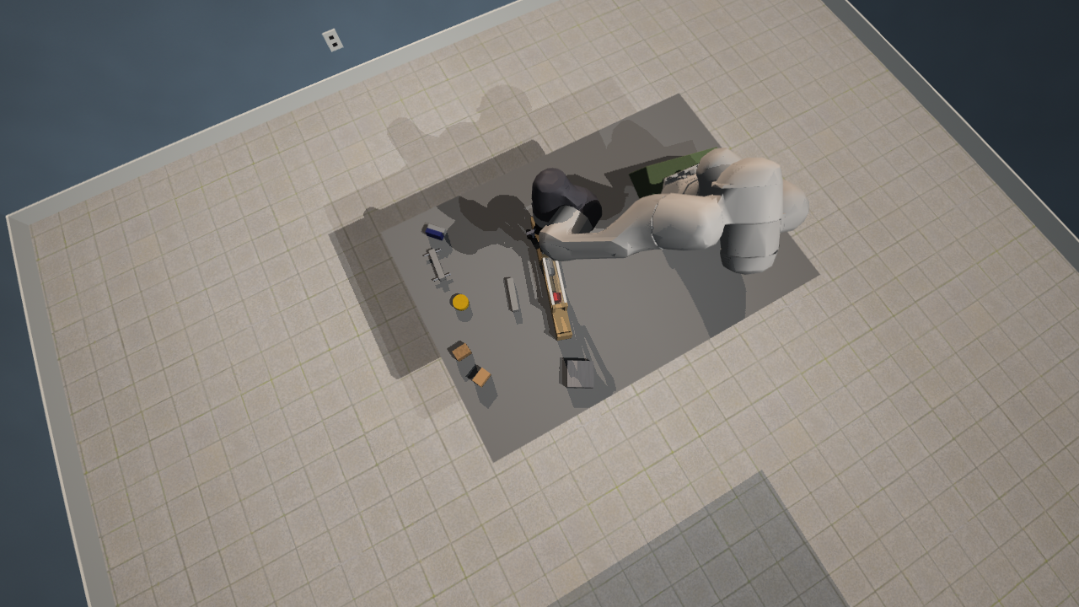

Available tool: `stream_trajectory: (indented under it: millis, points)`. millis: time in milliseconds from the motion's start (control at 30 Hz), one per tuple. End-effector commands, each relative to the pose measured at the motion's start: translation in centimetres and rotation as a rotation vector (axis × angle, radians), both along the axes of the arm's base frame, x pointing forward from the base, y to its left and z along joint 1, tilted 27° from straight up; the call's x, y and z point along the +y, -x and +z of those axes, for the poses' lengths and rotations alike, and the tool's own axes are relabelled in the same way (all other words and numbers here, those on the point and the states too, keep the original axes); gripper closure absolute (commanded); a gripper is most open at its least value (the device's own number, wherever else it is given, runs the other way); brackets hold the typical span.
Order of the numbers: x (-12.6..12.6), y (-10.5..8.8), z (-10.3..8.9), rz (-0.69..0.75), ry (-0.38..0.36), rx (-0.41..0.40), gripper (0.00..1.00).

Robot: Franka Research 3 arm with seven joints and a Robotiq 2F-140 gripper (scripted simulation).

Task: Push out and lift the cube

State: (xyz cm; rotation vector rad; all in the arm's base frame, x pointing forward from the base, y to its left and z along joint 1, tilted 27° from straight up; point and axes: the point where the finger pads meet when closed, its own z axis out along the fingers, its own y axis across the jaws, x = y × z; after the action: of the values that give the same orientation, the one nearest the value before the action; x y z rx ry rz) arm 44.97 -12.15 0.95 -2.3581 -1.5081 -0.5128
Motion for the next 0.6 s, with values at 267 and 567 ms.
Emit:
stream_trajectory:
  millis: [267,567]
  points:
    - [-0.21,0.06,0.02,-0.010,0.003,0.004,1.00]
    - [-0.21,0.06,0.02,-0.010,0.003,0.004,0.77]
